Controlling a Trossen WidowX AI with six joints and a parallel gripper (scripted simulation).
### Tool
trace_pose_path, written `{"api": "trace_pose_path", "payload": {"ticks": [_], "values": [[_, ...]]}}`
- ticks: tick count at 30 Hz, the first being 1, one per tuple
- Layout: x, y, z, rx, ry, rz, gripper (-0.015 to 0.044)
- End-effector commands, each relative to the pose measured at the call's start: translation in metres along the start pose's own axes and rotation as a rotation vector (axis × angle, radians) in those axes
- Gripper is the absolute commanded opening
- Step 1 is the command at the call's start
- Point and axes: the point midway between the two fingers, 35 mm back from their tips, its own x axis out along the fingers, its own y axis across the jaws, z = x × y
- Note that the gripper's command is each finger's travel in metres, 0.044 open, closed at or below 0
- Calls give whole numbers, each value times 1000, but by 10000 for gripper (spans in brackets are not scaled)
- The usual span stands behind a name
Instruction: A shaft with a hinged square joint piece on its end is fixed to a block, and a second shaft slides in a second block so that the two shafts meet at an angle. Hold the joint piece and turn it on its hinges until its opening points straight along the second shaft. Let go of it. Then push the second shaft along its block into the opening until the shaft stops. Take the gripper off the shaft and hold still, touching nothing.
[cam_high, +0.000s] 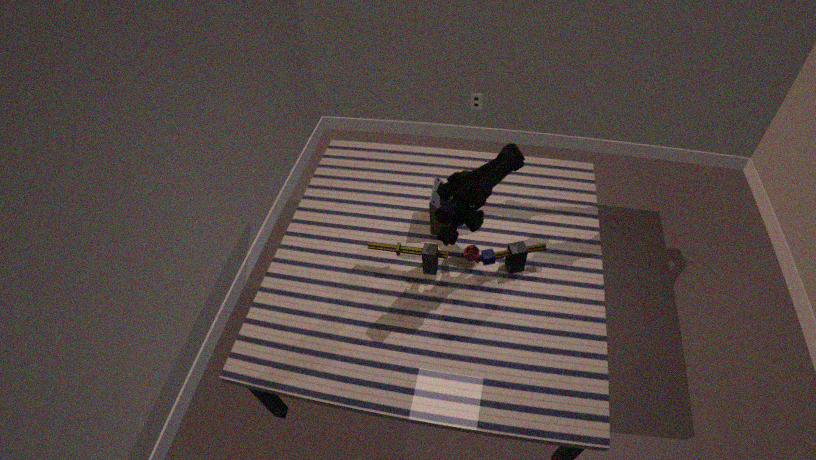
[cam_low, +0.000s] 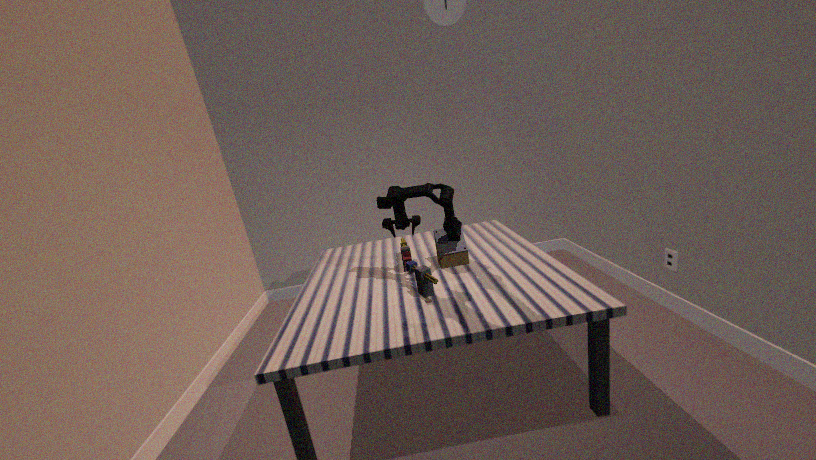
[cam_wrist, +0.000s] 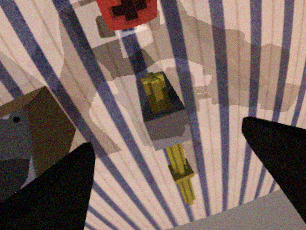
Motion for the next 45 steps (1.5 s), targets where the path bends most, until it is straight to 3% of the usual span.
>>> {"api": "trace_pose_path", "payload": {"ticks": [1,8,25,45], "values": [[3,1,0,-127,19,2,440],[6,1,1,-149,22,1,440],[81,3,16,-148,19,-1,440],[69,14,84,-149,15,-2,440]]}}
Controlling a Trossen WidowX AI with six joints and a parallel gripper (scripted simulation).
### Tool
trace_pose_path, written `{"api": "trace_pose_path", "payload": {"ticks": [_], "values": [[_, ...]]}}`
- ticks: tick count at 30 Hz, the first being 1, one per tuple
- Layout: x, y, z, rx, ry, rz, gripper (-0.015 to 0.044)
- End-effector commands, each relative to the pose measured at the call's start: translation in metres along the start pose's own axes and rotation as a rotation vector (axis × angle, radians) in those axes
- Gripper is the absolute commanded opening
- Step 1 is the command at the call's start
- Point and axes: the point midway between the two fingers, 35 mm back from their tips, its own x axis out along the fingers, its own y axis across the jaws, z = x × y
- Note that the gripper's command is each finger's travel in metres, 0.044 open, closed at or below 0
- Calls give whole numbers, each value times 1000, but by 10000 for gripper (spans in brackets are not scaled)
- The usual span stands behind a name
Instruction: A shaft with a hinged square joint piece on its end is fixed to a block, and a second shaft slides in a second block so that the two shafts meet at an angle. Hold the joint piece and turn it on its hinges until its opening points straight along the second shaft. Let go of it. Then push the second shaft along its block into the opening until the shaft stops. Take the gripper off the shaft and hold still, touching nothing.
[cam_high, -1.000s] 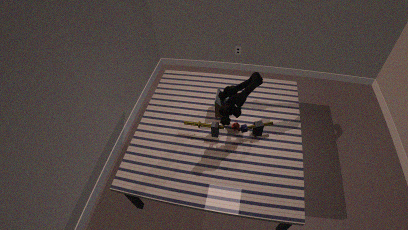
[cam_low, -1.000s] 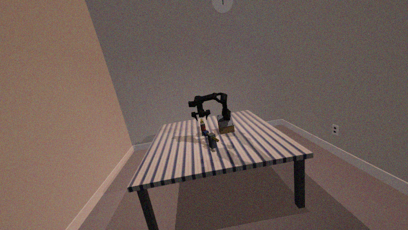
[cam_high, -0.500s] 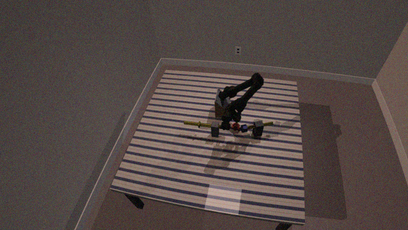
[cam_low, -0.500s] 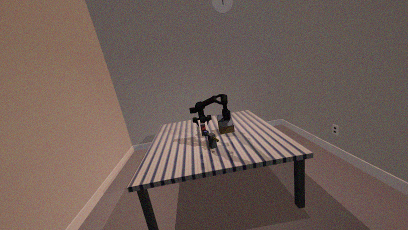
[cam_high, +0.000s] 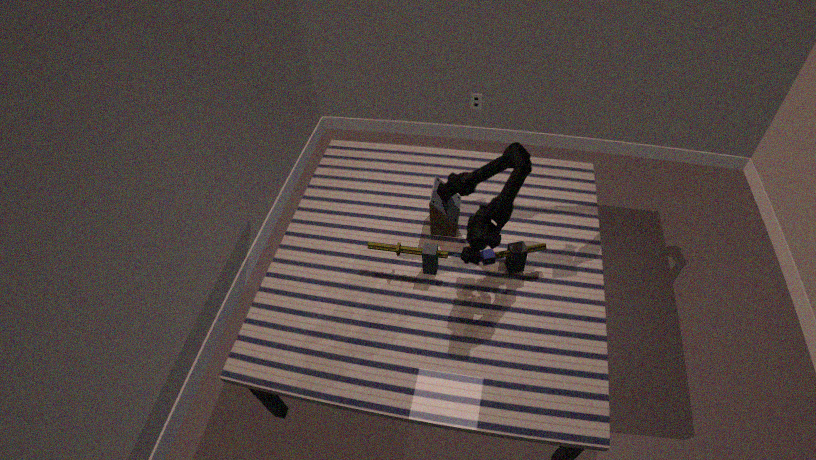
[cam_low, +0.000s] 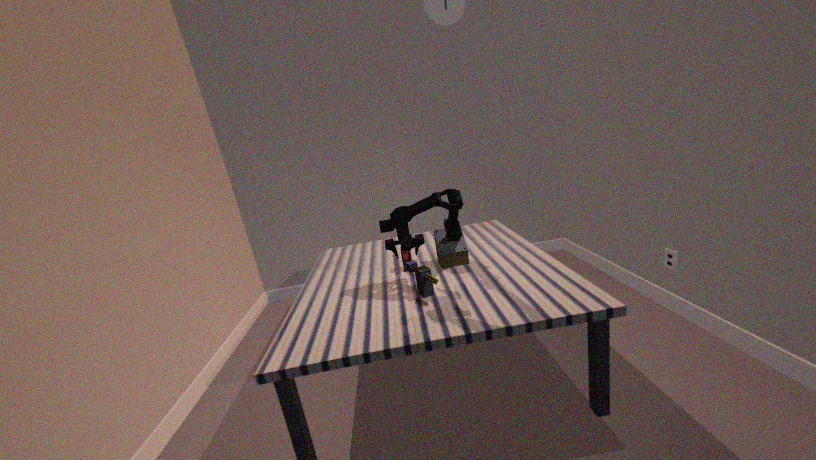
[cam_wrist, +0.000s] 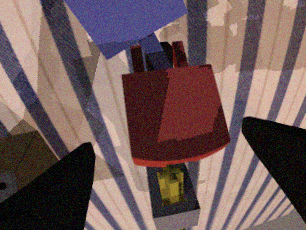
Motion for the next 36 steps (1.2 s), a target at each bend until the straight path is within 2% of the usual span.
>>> {"api": "trace_pose_path", "payload": {"ticks": [1,19,29,36], "values": [[2,0,4,9,-4,4,440],[29,0,4,9,-5,4,440],[29,0,4,9,-5,4,182],[29,0,4,9,-5,4,182]]}}
